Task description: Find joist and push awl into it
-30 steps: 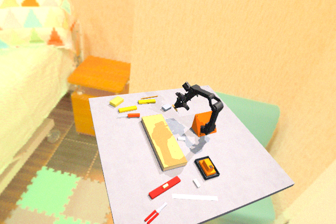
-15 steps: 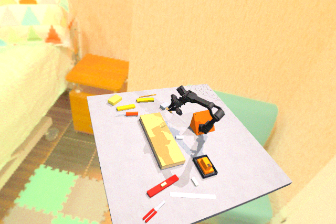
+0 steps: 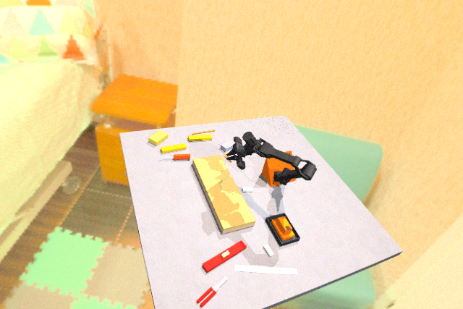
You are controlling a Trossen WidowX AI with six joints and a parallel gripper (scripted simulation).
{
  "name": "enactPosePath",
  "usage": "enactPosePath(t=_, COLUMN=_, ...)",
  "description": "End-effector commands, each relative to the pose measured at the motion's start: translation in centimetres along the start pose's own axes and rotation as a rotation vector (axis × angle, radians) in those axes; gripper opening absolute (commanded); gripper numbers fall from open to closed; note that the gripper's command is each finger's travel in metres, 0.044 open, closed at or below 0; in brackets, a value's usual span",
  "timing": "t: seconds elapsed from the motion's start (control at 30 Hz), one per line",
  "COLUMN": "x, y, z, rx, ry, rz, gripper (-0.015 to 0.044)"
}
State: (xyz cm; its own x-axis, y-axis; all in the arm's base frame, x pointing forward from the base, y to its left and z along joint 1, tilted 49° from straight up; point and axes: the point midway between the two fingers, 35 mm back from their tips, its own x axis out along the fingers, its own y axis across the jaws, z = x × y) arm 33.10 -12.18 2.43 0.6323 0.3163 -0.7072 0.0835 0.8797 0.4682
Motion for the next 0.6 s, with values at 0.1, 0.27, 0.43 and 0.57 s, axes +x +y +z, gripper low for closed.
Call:
enactPosePath(t=0.1, x=0.0, y=3.7, z=1.8, rx=0.012, ry=-0.121, rz=-0.034, gripper=0.0000)
enactPosePath(t=0.27, x=-0.3, y=6.6, z=3.0, rx=0.029, ry=-0.218, rz=-0.024, gripper=0.0000)
enactPosePath(t=0.43, x=-1.0, y=9.7, z=4.0, rx=0.056, ry=-0.323, rz=0.014, gripper=0.0000)
enactPosePath(t=0.57, x=-1.9, y=12.3, z=4.6, rx=0.087, ry=-0.408, rz=0.065, gripper=0.0000)
